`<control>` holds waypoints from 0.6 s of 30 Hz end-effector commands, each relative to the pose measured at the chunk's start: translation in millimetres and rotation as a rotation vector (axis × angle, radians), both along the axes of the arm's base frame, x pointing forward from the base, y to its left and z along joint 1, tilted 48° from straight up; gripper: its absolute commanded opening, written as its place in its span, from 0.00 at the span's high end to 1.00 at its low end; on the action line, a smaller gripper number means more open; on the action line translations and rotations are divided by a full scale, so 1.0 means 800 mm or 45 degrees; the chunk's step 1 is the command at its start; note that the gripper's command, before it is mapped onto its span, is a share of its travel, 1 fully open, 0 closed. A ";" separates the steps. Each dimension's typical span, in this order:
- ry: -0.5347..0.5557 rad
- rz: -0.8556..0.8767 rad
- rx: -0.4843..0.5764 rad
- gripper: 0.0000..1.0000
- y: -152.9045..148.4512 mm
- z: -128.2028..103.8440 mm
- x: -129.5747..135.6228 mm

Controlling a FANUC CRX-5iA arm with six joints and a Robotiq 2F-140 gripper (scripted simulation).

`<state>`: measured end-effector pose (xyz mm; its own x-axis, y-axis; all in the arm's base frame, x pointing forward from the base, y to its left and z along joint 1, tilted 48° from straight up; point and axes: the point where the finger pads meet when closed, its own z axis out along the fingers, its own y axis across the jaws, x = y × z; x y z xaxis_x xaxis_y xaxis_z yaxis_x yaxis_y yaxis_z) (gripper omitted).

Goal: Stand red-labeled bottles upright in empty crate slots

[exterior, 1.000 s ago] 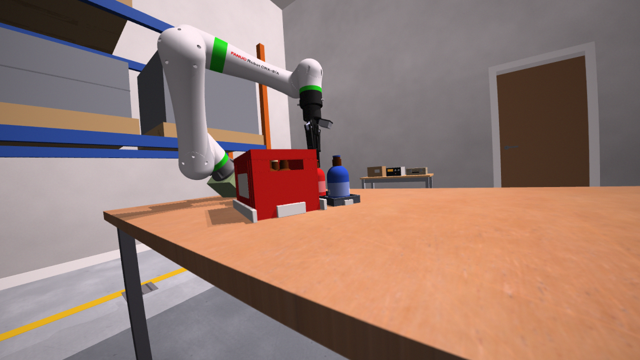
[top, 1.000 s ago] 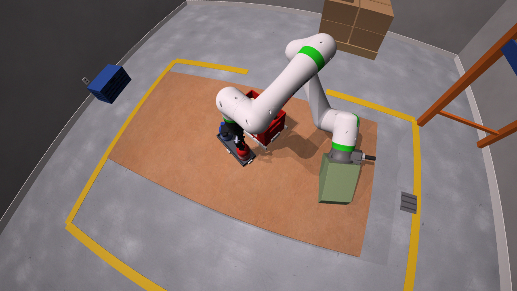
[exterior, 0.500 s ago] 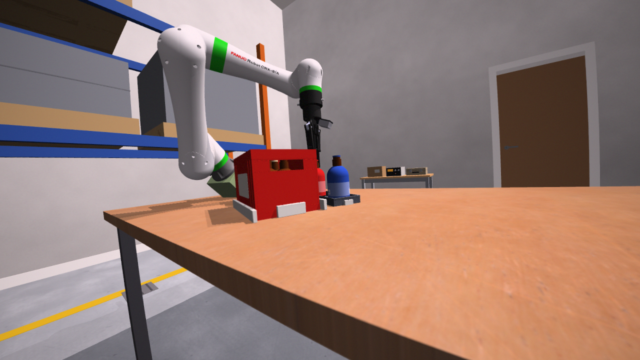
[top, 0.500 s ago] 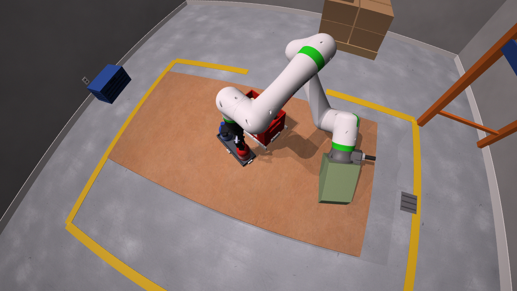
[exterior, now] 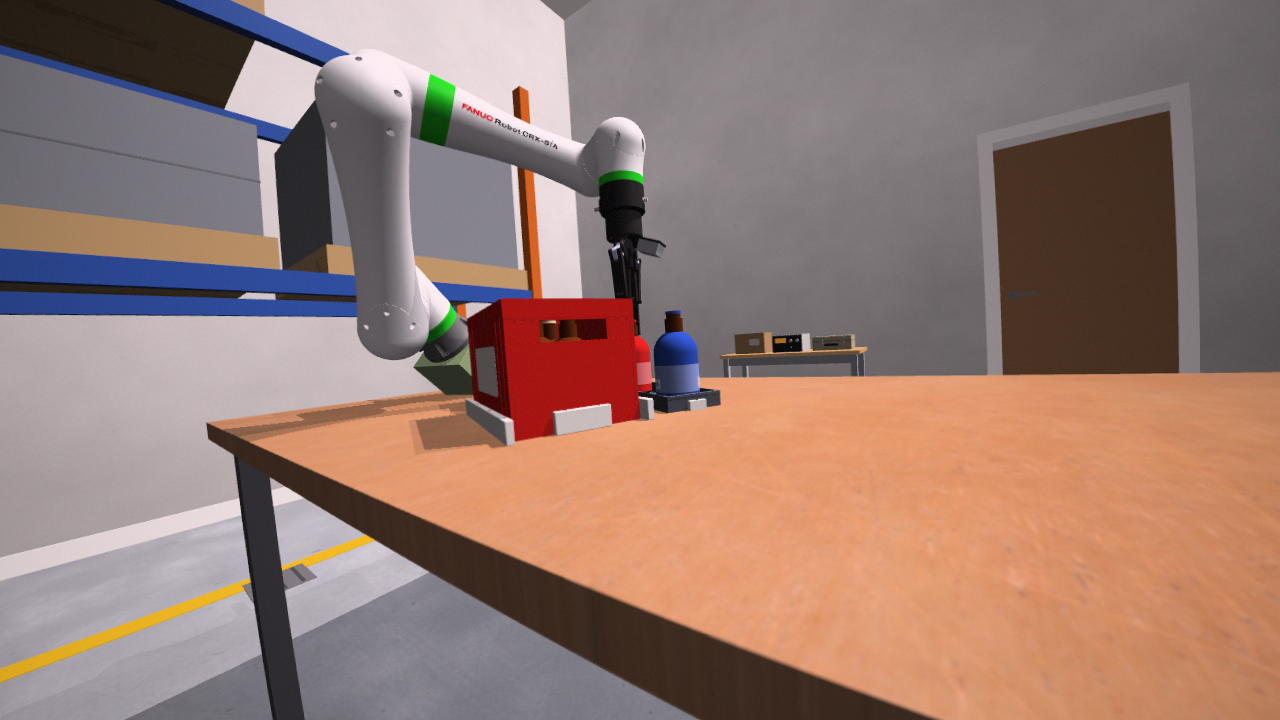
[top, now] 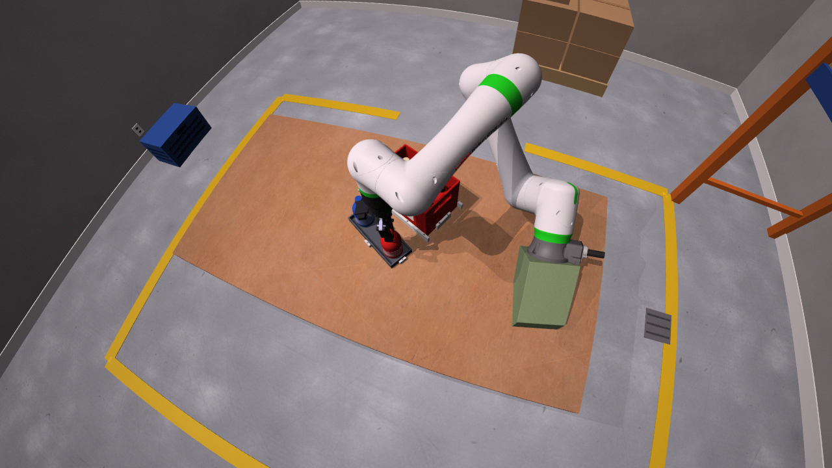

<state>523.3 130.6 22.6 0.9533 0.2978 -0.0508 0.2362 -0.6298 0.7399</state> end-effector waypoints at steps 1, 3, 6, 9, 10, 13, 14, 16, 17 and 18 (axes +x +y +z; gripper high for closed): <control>-0.001 0.002 0.001 0.90 0.001 0.001 0.000; -0.001 0.002 0.001 0.90 0.001 0.001 0.000; -0.001 0.002 0.001 0.90 0.002 0.001 0.000; -0.001 0.002 0.001 0.90 0.002 0.001 0.000; -0.001 0.002 0.001 0.90 0.002 0.001 0.000; -0.001 0.002 0.001 0.90 0.002 0.001 0.000; -0.001 0.002 0.001 0.90 0.002 0.002 0.000; -0.001 0.002 0.001 0.90 0.003 0.002 0.000; -0.001 0.002 0.001 0.90 0.003 0.002 0.000; -0.001 0.002 0.001 0.90 0.003 0.002 0.000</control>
